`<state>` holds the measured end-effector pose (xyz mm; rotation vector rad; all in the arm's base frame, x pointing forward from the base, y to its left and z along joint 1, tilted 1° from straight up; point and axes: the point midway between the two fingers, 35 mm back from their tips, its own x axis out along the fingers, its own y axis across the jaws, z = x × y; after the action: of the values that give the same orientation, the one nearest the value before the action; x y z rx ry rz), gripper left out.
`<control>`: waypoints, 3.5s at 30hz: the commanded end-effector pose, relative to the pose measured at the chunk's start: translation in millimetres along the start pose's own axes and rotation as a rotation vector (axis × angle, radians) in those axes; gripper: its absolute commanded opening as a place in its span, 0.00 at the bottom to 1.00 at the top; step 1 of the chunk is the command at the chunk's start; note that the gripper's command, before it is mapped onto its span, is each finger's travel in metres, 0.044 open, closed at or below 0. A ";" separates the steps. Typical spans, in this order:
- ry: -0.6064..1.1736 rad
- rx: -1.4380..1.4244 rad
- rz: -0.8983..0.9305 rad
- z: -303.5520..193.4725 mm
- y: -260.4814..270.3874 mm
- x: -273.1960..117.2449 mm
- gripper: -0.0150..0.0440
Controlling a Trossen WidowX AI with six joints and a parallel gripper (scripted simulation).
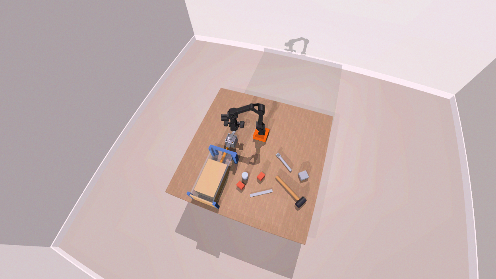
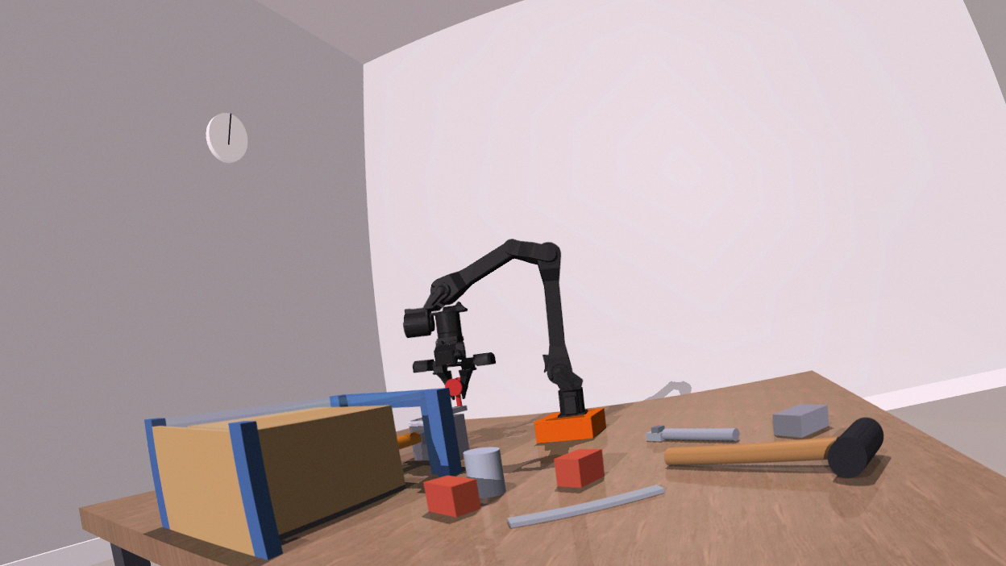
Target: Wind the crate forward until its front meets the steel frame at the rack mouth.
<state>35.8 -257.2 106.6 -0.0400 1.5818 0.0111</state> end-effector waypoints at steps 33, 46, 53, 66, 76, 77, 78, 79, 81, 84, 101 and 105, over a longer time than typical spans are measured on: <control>-0.002 -0.005 -0.002 -3.0 -41.8 1.9 0.25; -0.002 -0.005 -0.003 -0.1 -55.7 1.7 0.25; -0.002 -0.005 -0.004 2.2 -62.6 1.5 0.25; -0.003 -0.005 -0.005 8.1 -75.6 1.2 0.25; -0.004 -0.005 -0.006 13.7 -84.7 0.9 0.25; -0.004 -0.005 -0.006 14.2 -85.4 0.9 0.25; -0.004 -0.005 -0.006 15.0 -86.5 0.9 0.25; -0.004 -0.005 -0.006 15.5 -87.2 0.9 0.25; -0.004 -0.005 -0.006 16.8 -88.9 0.8 0.25; -0.004 -0.005 -0.007 18.9 -91.6 0.7 0.25; -0.005 -0.005 -0.008 31.7 -104.4 0.3 0.25; -0.006 -0.005 -0.008 35.0 -107.1 0.2 0.25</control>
<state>61.5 -353.6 109.2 -0.0286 1.5945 0.0149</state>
